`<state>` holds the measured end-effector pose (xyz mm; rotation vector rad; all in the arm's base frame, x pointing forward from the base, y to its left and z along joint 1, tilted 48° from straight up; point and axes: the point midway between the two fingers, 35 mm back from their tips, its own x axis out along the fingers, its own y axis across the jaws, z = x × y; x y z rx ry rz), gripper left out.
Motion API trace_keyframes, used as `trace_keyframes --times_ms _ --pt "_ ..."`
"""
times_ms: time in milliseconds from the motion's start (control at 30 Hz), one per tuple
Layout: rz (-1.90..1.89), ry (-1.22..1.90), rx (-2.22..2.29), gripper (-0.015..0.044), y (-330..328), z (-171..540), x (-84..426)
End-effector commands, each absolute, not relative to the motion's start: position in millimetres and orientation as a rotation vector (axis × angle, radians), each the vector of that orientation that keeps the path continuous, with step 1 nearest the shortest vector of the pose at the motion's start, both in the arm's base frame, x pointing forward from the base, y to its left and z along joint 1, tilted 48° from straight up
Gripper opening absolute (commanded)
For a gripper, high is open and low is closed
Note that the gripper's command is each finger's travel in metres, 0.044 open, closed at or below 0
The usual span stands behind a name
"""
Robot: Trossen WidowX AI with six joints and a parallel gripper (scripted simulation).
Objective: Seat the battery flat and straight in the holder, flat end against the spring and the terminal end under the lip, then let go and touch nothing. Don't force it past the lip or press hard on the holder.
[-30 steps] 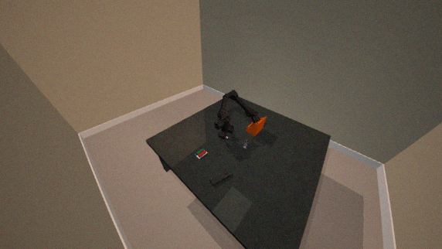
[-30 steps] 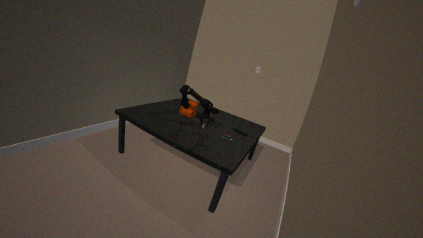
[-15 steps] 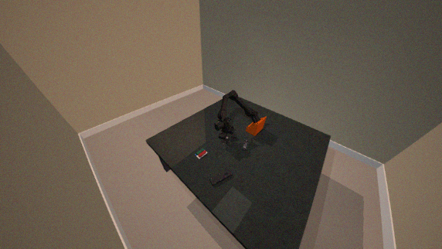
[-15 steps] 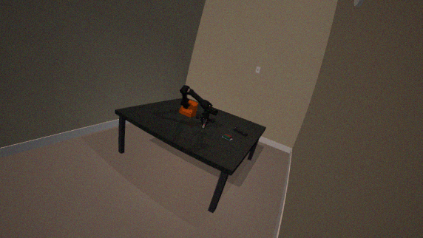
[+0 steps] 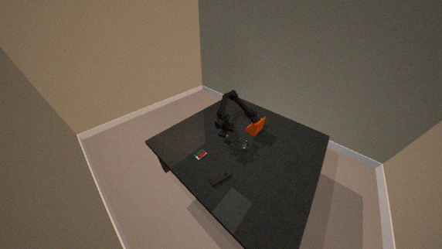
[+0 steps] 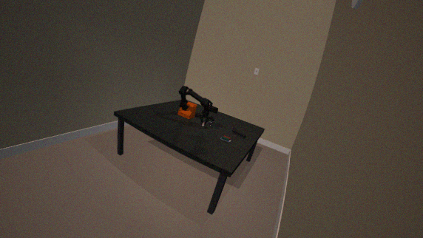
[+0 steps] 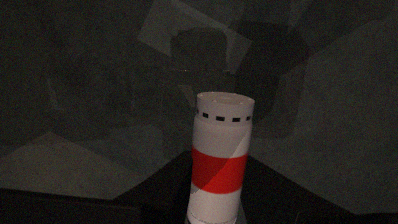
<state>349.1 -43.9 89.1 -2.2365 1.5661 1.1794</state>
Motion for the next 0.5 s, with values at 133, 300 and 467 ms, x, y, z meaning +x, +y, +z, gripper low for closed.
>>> trace_keyframes --times_ms 133,300,467 --pt "1.136 1.574 -2.220 0.0080 -34 99 348" --pt "0.974 1.593 -2.107 0.0080 -15 83 345" --pt "0.812 1.607 -1.985 0.0080 4 67 342"
